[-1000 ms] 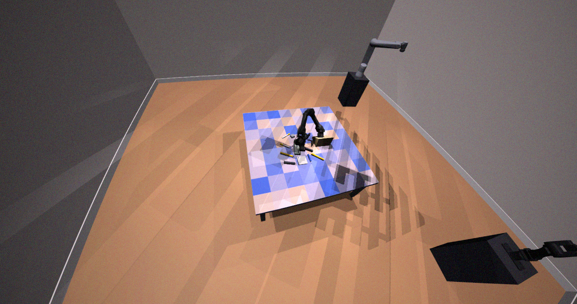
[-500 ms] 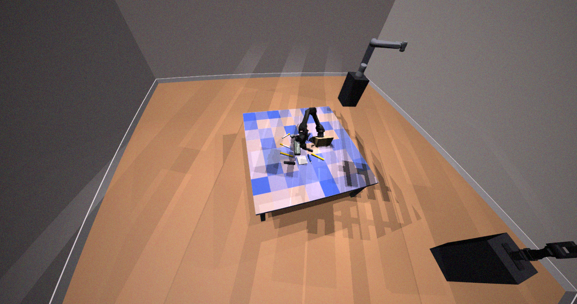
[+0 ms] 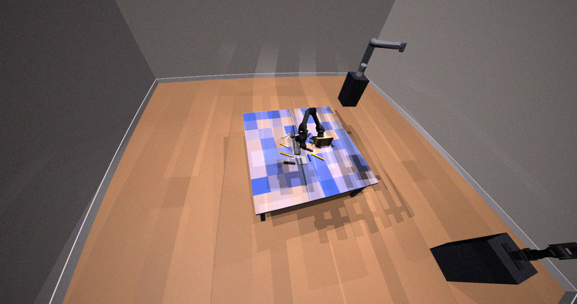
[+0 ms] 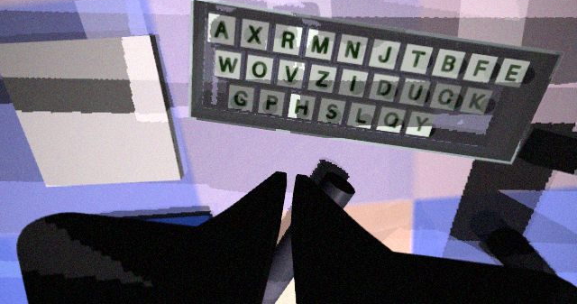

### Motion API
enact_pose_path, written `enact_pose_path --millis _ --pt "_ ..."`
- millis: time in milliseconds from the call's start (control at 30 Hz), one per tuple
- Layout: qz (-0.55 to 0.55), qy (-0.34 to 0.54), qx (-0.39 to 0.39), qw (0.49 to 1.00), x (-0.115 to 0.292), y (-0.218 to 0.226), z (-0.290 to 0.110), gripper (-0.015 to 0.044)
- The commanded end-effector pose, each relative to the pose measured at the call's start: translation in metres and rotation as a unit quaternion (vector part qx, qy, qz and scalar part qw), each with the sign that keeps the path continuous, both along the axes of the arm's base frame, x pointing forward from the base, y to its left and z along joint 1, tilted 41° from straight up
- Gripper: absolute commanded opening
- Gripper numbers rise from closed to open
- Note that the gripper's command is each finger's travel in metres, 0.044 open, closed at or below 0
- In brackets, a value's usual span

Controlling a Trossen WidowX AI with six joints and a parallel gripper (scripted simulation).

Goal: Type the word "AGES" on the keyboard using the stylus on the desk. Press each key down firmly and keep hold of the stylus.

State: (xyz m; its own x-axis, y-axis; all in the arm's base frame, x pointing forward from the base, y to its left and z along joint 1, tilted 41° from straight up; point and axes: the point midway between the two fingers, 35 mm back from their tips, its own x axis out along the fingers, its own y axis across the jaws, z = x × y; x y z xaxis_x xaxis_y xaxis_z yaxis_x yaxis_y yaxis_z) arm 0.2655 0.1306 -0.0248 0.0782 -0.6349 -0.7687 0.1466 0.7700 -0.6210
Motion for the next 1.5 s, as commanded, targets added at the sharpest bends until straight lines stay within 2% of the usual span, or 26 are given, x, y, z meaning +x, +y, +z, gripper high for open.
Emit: enact_pose_path --millis 0,200,300,400,500,667,867,933,1467 --pt "0.000 0.000 0.000 1.000 0.000 0.000 0.000 0.0000" --pt "0.000 0.000 0.000 1.000 0.000 0.000 0.000 0.0000" --pt "0.006 0.005 0.002 1.000 -0.001 0.001 -0.001 0.0079" --pt "0.094 0.074 0.026 0.992 -0.011 0.009 -0.018 0.0150" --pt "0.215 0.155 0.057 0.963 -0.025 0.020 -0.039 0.0150" --pt "0.422 0.264 0.099 0.862 -0.050 0.037 -0.069 0.0150" --pt "0.658 0.334 0.122 0.663 -0.081 0.056 -0.097 0.0150" --pt "0.705 0.341 0.121 0.610 -0.087 0.060 -0.101 0.0150" --pt "0.710 0.341 0.121 0.603 -0.085 0.058 -0.101 0.0150"
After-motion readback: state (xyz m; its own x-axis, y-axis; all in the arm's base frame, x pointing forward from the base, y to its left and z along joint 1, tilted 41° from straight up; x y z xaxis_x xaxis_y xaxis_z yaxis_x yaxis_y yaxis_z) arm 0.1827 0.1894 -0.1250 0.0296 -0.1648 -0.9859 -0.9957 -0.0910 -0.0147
